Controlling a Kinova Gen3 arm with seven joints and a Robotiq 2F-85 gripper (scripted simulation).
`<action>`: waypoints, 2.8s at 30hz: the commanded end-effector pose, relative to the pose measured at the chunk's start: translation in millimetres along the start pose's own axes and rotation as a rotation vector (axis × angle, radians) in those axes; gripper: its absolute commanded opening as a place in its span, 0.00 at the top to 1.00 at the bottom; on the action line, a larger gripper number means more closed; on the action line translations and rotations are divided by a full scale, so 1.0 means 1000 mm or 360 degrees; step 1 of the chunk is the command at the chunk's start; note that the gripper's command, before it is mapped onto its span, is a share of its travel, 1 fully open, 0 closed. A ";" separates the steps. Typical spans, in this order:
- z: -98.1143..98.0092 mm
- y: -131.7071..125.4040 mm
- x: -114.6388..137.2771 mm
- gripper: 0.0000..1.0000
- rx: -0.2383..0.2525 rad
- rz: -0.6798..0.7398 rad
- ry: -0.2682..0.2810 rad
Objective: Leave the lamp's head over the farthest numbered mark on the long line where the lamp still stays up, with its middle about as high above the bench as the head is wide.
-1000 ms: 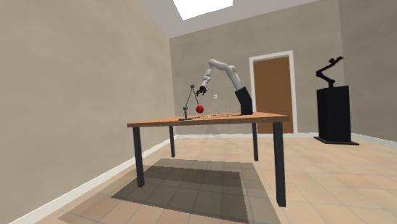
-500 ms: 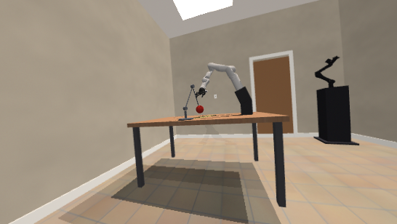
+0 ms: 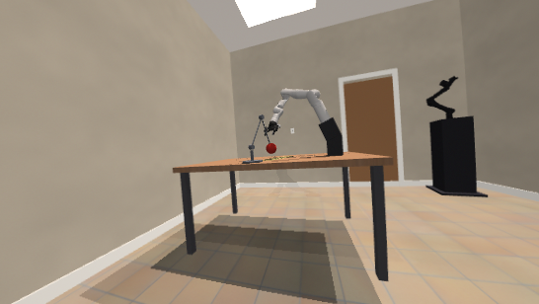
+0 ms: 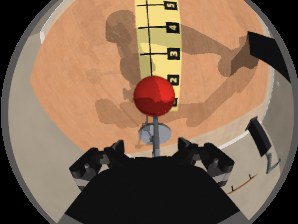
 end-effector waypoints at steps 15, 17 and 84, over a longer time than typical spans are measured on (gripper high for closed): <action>0.033 0.002 -0.005 0.00 -0.0012 -0.0008 -0.0009; 0.034 0.003 -0.006 0.00 -0.0015 -0.0006 -0.0014; 0.018 0.015 0.031 1.00 -0.0040 -0.0007 -0.0041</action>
Point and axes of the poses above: the point where the finger pads meet when closed, its own z axis out along the fingers, its own y axis across the jaws, x = y × z, the point moved 3 cm from there along -z, back along the fingers, and after that the axes turned 14 degrees about -z, right-handed, at the moved point
